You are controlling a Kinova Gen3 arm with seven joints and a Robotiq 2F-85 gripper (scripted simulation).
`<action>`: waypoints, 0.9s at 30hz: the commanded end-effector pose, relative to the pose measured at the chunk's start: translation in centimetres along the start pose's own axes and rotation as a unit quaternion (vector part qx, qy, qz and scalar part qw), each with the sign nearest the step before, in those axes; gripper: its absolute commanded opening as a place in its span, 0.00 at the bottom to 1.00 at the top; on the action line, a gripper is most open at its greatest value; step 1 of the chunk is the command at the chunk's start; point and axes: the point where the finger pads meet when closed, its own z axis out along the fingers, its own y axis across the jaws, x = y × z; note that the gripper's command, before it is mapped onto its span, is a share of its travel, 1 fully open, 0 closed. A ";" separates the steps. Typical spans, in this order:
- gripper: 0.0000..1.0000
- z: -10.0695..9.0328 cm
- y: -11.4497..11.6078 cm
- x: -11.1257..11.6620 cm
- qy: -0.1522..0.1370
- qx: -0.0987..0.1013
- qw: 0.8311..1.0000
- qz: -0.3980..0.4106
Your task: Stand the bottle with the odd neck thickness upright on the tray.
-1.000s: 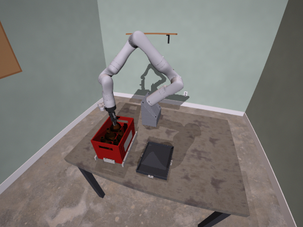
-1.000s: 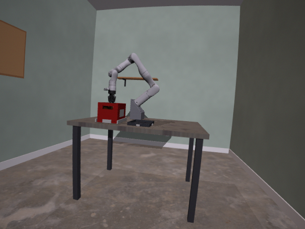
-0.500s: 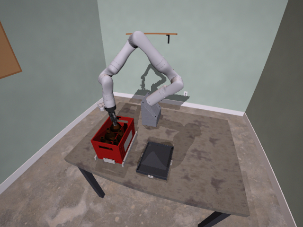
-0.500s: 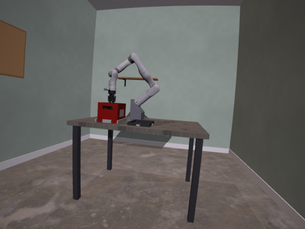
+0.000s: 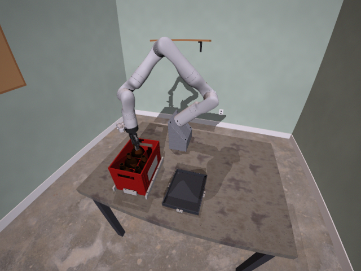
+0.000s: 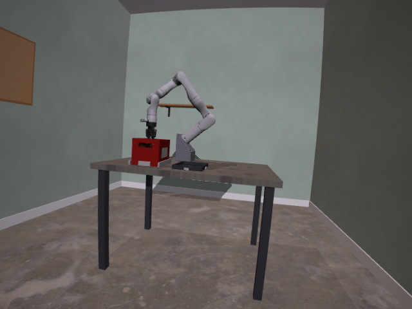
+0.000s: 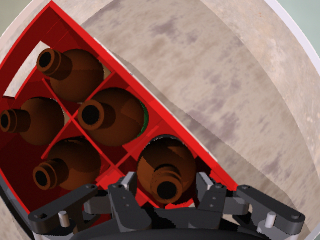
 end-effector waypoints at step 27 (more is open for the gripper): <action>0.64 -6.1 0.0 0.0 0.001 0.000 1.000 0.000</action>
